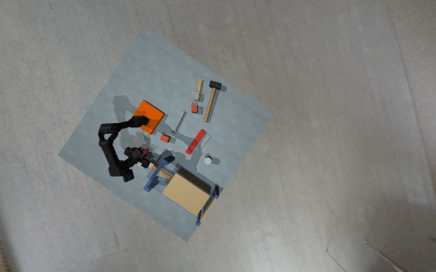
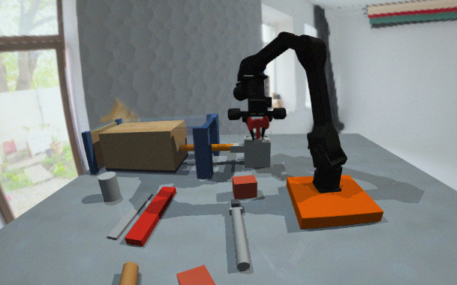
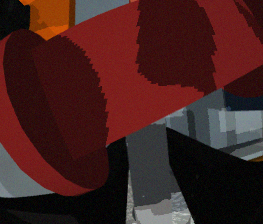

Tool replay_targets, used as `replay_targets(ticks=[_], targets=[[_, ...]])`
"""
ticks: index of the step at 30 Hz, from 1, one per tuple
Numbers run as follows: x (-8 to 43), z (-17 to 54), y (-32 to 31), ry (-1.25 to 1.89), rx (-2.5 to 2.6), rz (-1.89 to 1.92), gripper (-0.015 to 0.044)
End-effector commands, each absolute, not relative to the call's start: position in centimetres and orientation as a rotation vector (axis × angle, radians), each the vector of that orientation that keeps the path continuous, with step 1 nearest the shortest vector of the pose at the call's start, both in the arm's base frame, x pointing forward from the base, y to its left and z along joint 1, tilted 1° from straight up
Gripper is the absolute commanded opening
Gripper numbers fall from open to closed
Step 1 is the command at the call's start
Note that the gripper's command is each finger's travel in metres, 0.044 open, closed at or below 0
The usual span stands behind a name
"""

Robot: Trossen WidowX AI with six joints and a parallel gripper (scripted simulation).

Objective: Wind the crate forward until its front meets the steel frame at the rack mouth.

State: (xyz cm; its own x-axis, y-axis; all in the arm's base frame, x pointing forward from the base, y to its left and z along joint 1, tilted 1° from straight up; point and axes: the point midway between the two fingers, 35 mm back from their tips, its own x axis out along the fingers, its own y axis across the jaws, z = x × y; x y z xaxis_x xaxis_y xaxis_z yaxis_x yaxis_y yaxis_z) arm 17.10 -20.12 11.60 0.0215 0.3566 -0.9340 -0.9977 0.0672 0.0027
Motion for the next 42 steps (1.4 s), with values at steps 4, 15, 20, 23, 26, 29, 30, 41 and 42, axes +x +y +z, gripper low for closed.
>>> replay_targets(ticks=[4,15,20,23,26,29,30,41,42], targets=[[17.06,11.45,-20.12,0.96,-0.897,1.309,0.0],[17.06,11.26,-20.13,0.96,-0.897,1.309,0.0],[17.06,11.19,-20.13,0.96,-0.897,1.309,0.0],[17.06,11.13,-20.13,0.96,-0.897,1.309,0.0],[17.06,11.09,-20.13,0.96,-0.897,1.309,0.0],[17.06,11.06,-20.13,0.96,-0.897,1.309,0.0],[17.06,11.06,-20.13,0.96,-0.897,1.309,0.0],[17.06,11.06,-20.13,0.96,-0.897,1.309,0.0],[17.06,11.06,-20.13,0.96,-0.897,1.309,0.0]])
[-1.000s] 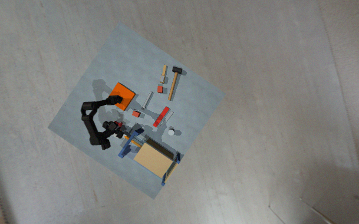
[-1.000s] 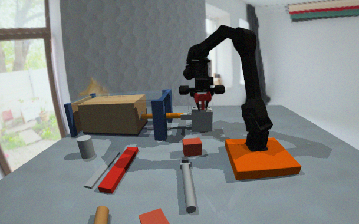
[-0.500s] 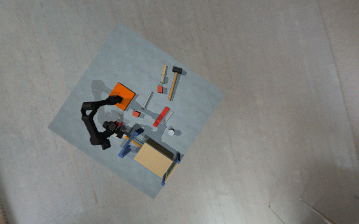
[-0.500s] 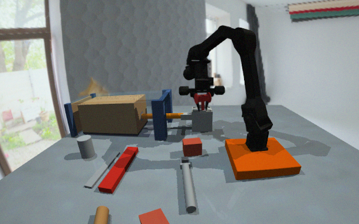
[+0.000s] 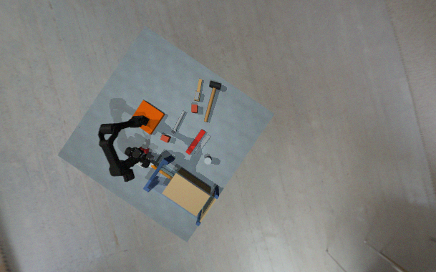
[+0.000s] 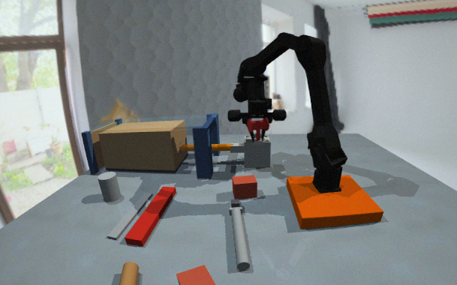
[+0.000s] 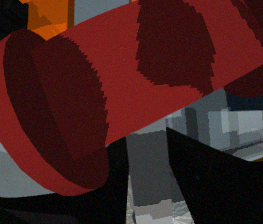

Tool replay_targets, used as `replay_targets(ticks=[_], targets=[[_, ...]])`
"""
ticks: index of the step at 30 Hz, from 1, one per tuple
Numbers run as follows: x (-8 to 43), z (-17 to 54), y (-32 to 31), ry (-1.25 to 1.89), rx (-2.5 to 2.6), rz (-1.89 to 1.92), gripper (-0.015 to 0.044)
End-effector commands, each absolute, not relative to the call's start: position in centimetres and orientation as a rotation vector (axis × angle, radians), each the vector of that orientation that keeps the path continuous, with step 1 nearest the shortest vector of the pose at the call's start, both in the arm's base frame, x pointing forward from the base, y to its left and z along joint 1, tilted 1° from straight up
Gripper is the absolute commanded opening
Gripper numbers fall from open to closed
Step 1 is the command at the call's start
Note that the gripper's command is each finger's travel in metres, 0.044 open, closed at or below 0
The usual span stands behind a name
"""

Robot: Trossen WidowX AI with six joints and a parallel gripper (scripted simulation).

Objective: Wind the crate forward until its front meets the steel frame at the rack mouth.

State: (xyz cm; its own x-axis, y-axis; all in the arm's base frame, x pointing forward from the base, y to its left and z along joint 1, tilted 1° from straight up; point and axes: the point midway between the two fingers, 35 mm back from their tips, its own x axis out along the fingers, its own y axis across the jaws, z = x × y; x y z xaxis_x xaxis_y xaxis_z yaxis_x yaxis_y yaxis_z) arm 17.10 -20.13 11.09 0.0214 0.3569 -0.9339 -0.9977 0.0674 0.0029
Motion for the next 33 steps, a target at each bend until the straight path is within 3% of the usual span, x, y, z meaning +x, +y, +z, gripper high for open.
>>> replay_targets(ticks=[1,33], targets=[[17.06,11.06,-20.13,0.96,-0.897,1.309,0.0],[17.98,10.27,-20.3,1.004,-0.806,1.175,0.0]])
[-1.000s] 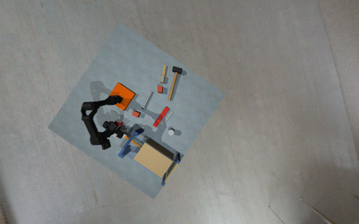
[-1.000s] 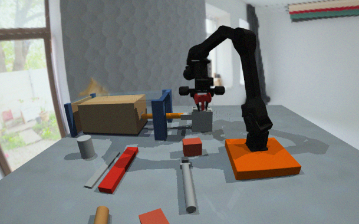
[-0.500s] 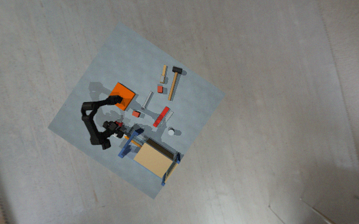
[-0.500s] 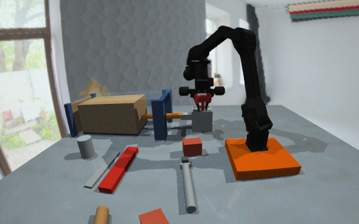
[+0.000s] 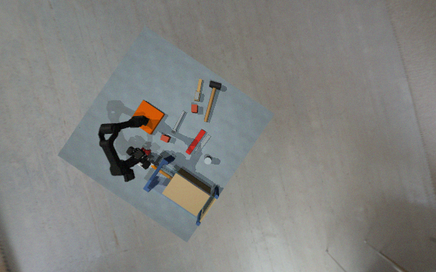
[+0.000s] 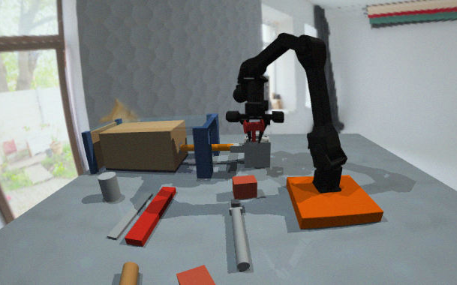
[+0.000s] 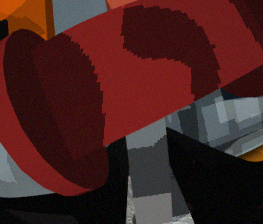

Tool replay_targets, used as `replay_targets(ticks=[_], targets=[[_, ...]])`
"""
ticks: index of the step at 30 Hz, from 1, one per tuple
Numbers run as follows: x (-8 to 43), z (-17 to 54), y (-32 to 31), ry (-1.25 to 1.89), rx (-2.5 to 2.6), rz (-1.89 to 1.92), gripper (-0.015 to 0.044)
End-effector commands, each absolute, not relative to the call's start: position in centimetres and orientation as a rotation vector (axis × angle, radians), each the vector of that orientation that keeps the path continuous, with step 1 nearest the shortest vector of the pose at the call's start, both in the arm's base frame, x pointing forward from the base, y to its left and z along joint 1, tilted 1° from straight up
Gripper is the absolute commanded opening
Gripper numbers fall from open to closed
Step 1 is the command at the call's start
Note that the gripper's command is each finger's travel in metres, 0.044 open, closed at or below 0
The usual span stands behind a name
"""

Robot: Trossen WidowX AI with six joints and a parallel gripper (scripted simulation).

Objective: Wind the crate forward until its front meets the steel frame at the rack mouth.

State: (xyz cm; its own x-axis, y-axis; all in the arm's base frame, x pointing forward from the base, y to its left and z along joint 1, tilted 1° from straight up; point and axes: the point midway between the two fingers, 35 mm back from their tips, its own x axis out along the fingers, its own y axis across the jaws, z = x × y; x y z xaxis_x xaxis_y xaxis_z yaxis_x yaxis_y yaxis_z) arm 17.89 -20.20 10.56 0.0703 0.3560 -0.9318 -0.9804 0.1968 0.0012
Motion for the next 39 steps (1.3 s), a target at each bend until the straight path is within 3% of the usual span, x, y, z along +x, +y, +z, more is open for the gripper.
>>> replay_targets(ticks=[1,39], targets=[[17.99,10.21,-20.3,1.004,-0.805,1.174,0.0],[18.22,9.35,-20.35,1.016,-0.78,1.136,0.0]])
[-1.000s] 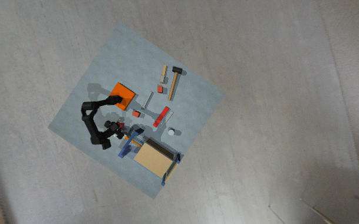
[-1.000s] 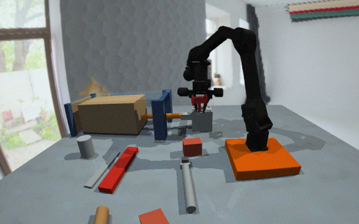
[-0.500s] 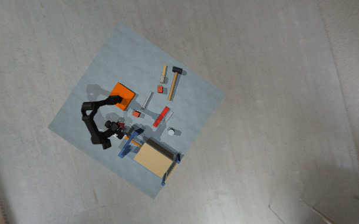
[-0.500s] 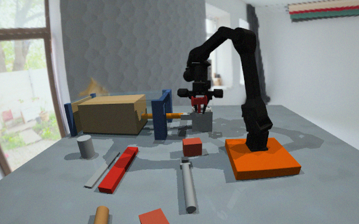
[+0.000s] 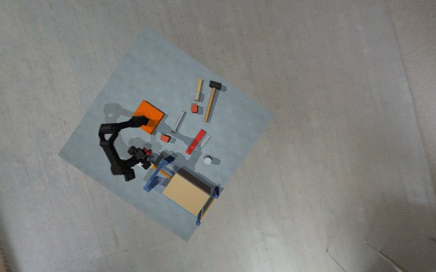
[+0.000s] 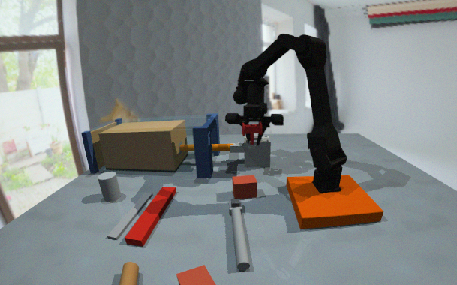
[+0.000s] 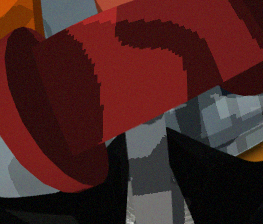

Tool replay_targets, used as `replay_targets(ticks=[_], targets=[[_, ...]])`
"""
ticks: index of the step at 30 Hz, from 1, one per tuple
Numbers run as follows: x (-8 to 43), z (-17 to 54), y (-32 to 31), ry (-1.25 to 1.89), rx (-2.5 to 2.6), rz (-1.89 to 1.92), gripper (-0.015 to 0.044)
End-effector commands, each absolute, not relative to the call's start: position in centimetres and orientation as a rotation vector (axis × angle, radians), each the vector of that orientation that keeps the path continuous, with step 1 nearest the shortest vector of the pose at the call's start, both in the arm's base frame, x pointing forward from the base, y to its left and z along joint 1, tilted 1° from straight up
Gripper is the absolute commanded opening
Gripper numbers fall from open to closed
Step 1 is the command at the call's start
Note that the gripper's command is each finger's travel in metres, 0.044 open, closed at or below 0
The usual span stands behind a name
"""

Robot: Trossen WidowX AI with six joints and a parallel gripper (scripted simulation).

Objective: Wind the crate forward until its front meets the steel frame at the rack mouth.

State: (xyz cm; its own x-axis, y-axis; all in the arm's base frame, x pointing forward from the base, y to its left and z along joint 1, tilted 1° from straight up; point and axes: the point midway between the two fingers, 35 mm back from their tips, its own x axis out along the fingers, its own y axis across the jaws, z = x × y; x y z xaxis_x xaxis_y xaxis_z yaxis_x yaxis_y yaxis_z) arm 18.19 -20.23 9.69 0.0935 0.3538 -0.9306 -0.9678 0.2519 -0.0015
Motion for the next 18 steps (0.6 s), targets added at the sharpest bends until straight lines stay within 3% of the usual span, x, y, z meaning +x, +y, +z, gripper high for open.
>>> replay_targets(ticks=[1,15,18], targets=[[18.2,9.34,-20.35,1.015,-0.781,1.139,0.0],[17.63,9.19,-20.24,0.987,-0.838,1.226,0.0],[17.82,9.51,-20.14,0.991,-0.823,1.197,0.0079]])
